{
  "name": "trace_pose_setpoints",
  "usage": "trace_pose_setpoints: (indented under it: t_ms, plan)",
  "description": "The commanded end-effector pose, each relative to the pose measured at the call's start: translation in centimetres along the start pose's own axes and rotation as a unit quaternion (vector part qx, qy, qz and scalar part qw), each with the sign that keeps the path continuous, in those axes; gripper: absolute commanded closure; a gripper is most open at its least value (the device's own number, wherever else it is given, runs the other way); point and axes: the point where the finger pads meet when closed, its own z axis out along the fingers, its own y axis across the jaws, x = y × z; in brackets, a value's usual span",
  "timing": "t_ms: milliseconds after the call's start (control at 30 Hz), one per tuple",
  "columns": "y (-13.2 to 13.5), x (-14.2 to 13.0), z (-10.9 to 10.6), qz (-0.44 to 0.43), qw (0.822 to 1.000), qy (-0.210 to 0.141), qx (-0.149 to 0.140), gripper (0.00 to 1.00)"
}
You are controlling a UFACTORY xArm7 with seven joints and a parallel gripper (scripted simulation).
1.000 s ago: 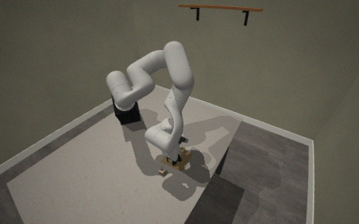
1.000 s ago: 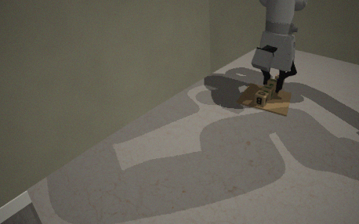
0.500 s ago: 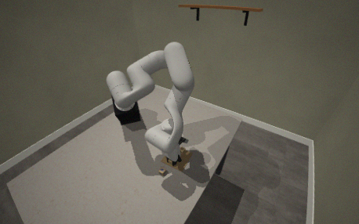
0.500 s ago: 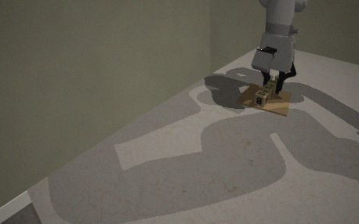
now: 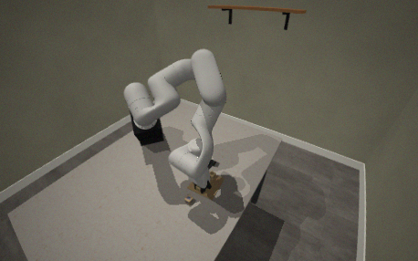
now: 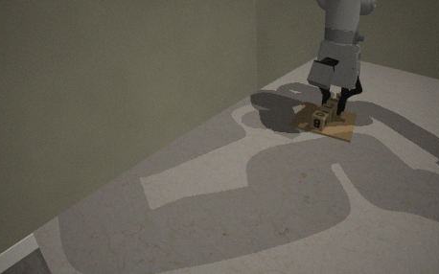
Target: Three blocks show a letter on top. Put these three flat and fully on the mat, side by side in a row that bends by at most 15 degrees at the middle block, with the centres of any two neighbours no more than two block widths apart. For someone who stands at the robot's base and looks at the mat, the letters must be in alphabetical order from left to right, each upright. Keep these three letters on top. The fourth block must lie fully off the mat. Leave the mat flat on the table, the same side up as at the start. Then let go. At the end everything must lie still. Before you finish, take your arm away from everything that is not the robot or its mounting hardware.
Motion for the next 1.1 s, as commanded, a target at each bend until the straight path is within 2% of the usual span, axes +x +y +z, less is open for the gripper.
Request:
trace_pose_setpoints:
  t_ms: [0, 767, 800, 967, 1000, 1067]
  plan:
    - [0.08, -0.01, -0.06, 0.0, 1.0, 0.0, -0.001, 0.73]
    - [0.08, -0.01, -0.06, 0.0, 1.0, 0.0, -0.001, 0.73]
    - [0.08, -0.01, -0.06, 0.0, 1.0, 0.0, -0.001, 0.69]
    - [0.08, -0.01, -0.06, 0.0, 1.0, 0.0, -0.001, 0.65]
    - [0.08, -0.01, -0.06, 0.0, 1.0, 0.0, -0.001, 0.61]
    - [0.08, -0.01, -0.06, 0.0, 1.0, 0.0, -0.001, 0.61]
